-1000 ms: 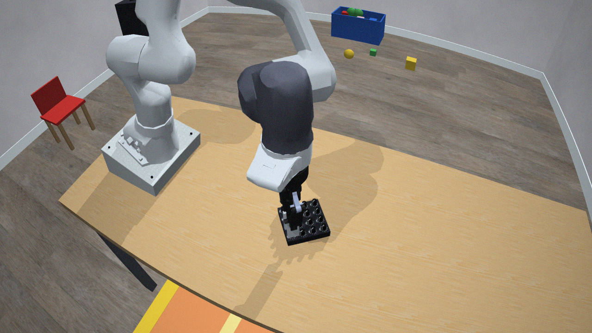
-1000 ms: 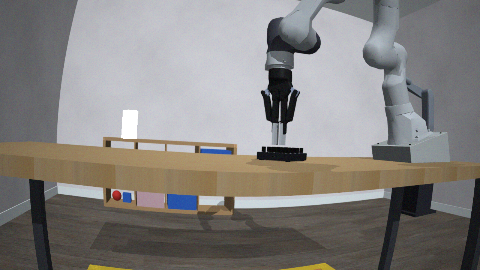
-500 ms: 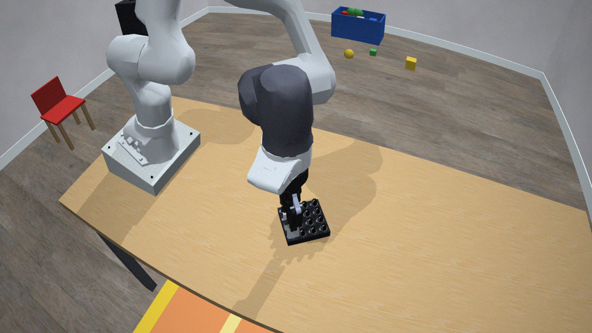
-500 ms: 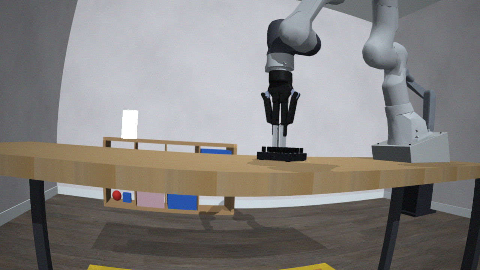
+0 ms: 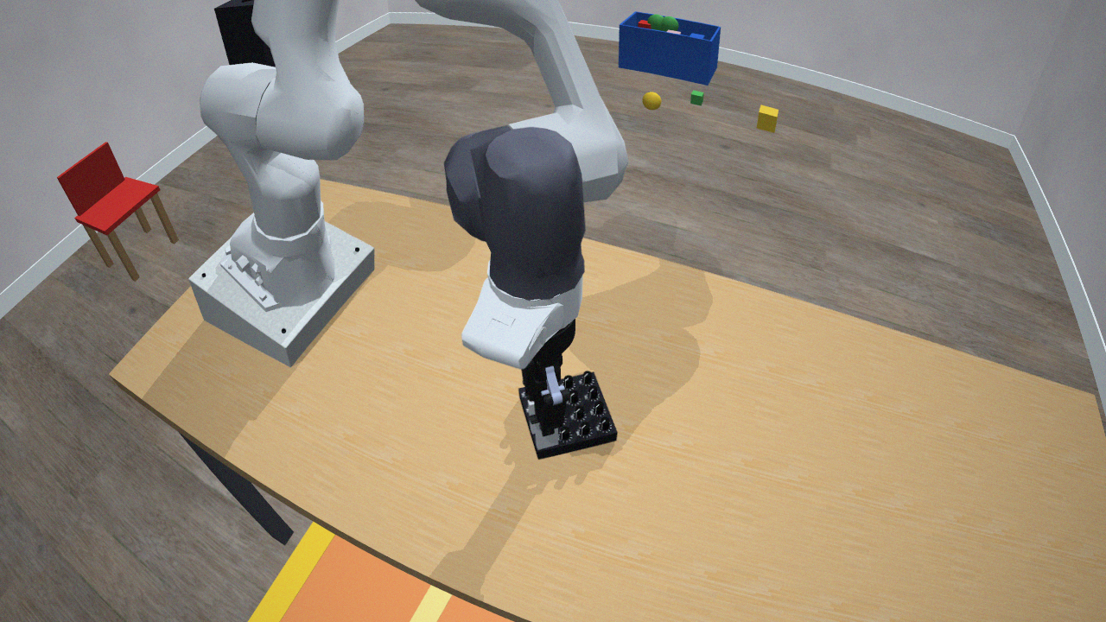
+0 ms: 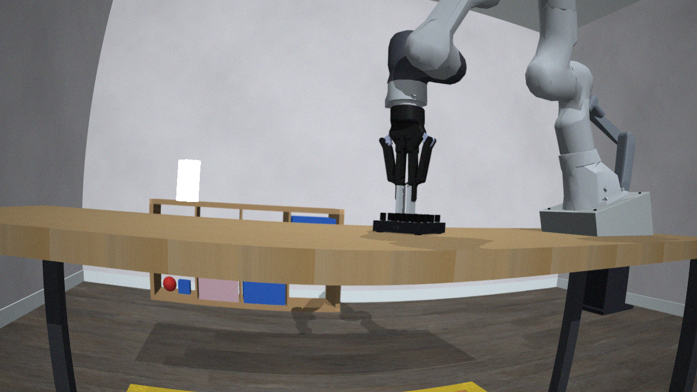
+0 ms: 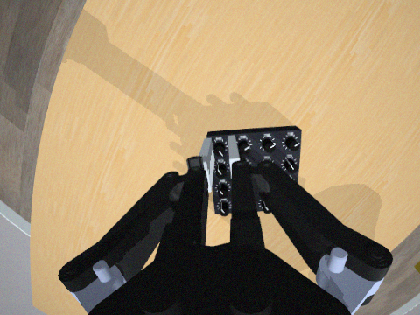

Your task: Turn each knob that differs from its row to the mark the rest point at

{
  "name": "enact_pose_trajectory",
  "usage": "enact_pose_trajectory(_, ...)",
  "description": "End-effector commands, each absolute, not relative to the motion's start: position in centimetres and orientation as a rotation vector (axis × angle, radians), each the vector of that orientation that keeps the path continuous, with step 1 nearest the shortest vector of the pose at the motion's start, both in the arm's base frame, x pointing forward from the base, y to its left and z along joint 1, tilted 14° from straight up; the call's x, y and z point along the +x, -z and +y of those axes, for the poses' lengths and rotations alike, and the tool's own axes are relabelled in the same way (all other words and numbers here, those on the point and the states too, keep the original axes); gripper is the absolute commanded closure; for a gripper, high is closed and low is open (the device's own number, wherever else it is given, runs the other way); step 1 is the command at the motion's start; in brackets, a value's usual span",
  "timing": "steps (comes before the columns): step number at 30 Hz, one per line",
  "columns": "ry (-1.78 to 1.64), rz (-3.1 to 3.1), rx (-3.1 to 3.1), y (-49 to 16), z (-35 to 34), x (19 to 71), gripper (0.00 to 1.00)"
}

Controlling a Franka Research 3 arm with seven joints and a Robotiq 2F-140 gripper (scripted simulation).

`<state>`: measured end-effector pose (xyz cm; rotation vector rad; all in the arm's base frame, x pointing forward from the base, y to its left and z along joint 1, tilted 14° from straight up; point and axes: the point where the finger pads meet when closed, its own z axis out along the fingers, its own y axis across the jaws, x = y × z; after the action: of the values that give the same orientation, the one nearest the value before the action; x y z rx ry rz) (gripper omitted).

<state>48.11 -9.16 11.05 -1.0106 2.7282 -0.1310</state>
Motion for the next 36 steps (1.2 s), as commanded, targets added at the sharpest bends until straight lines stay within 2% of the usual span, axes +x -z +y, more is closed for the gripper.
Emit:
enact_pose_trajectory(1, 0.136, 2.727, -1.002, -11.10, -9.25, 48.29, 0.88)
enact_pose_trajectory(35, 0.136, 2.727, -1.002, -11.10, -9.25, 48.29, 0.88)
enact_pose_trajectory(36, 0.136, 2.727, -1.002, -11.10, -9.25, 48.29, 0.95)
